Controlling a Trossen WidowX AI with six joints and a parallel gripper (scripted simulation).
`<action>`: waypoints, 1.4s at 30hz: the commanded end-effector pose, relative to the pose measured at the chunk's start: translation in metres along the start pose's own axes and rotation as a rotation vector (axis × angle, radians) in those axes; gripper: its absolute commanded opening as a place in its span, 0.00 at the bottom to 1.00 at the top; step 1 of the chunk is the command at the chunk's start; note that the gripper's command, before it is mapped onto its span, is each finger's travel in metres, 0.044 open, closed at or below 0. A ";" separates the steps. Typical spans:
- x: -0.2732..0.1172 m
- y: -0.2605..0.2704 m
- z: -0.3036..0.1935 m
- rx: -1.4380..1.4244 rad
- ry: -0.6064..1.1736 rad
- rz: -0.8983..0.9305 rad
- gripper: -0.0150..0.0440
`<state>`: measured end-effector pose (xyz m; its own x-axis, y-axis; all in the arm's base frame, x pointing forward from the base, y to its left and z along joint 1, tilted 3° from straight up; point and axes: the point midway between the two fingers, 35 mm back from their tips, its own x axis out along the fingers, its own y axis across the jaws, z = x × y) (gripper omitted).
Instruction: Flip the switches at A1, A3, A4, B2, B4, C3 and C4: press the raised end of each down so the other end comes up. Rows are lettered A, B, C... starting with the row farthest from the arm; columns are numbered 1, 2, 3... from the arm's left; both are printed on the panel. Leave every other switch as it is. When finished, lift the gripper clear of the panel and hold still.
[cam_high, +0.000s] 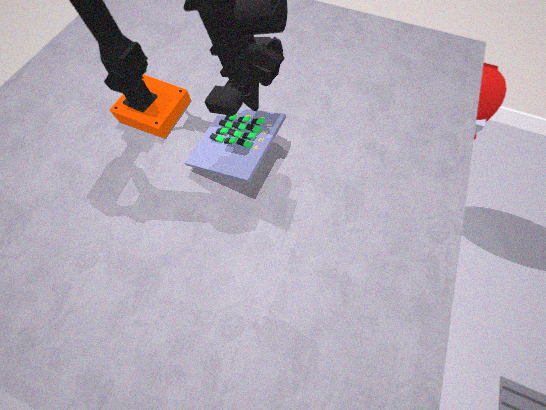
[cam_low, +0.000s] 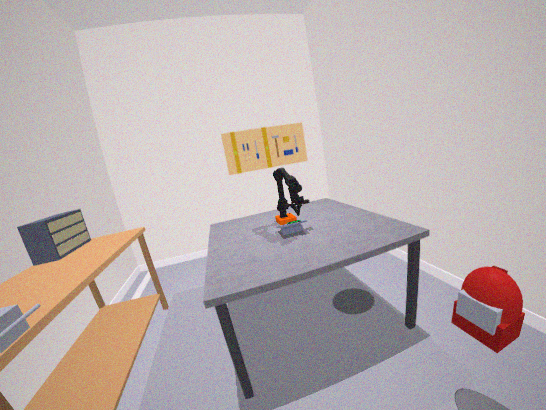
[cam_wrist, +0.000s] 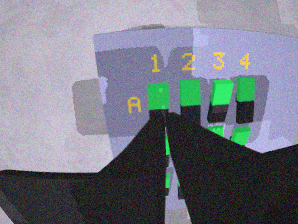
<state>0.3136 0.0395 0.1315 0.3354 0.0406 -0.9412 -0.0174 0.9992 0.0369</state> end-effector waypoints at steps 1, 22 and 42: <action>0.005 0.000 0.000 0.005 -0.001 -0.003 0.25; 0.029 0.000 0.001 0.005 -0.002 -0.003 0.25; 0.029 0.000 0.001 0.005 -0.002 -0.003 0.25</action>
<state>0.3242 0.0410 0.1051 0.3369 0.0409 -0.9406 -0.0174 0.9992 0.0372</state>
